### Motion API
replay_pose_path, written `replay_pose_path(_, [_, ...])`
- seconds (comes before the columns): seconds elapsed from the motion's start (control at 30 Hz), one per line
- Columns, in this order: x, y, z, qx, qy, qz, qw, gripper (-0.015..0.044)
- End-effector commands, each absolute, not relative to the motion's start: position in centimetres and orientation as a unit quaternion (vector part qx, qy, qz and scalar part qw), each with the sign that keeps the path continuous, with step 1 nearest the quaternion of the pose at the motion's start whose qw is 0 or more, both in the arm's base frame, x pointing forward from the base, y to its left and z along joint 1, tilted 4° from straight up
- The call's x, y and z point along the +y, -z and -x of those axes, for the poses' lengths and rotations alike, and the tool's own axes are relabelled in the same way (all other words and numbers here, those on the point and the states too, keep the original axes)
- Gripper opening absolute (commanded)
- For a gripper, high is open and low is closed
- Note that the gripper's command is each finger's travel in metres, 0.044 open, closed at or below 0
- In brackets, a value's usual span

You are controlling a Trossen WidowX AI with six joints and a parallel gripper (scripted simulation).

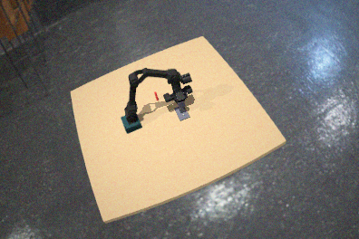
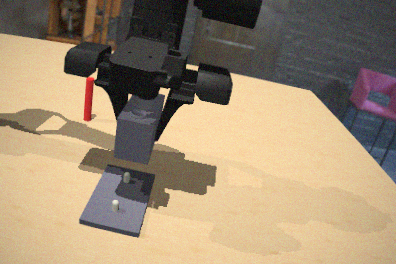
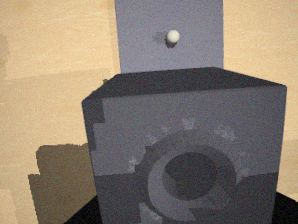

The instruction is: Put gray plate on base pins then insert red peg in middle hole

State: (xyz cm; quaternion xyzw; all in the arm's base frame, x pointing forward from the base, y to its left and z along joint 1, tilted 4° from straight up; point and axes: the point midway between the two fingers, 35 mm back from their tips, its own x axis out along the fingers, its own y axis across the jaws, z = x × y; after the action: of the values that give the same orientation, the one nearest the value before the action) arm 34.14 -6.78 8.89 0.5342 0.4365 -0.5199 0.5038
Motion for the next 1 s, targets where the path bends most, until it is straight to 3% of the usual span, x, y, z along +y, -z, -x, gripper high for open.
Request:
replay_pose_path(0.0, [-8.0, -8.2, -33.7, 0.437, 0.518, -0.536, 0.503, 0.0])
replay_pose_path(0.97, [-10.1, -7.3, -32.9, 0.434, 0.521, -0.537, 0.502, 0.0])
